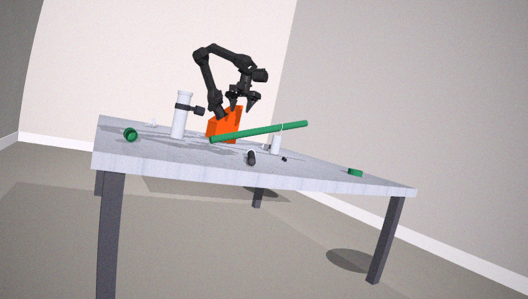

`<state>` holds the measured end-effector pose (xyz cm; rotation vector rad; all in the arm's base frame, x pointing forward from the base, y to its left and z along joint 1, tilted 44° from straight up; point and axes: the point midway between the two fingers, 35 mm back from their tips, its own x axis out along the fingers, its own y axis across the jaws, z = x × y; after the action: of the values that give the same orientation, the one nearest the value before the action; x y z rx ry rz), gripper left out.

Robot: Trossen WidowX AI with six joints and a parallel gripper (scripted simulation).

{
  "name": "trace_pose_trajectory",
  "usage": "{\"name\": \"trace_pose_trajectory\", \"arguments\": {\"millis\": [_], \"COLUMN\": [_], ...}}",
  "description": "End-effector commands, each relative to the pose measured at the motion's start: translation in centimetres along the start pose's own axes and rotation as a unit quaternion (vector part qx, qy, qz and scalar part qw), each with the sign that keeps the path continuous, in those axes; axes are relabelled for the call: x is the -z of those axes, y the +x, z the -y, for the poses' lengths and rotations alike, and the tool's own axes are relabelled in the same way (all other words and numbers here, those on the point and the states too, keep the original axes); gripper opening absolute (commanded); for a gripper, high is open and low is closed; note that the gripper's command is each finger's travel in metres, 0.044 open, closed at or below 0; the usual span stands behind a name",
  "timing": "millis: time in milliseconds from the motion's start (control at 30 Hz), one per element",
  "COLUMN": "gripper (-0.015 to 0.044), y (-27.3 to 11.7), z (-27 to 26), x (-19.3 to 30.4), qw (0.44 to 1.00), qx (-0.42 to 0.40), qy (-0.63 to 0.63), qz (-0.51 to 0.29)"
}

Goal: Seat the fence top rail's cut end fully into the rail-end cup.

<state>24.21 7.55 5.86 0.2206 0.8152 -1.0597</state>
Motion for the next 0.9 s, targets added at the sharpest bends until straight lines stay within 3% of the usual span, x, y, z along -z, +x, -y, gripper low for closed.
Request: {"name": "trace_pose_trajectory", "arguments": {"millis": [0, 433, 600, 867], "gripper": [0.0440, 0.0440, 0.0440, 0.0440], "y": [2.3, 2.3, 5.5, 6.8], "z": [-0.6, -0.6, -0.3, -0.1], "x": [1.0, 1.0, 1.2, 1.3], "qw": [0.979, 0.979, 0.979, 0.979], "qx": [0.057, 0.057, 0.057, 0.057], "qy": [0.191, 0.191, 0.191, 0.191], "qz": [-0.036, -0.036, -0.035, -0.035]}}
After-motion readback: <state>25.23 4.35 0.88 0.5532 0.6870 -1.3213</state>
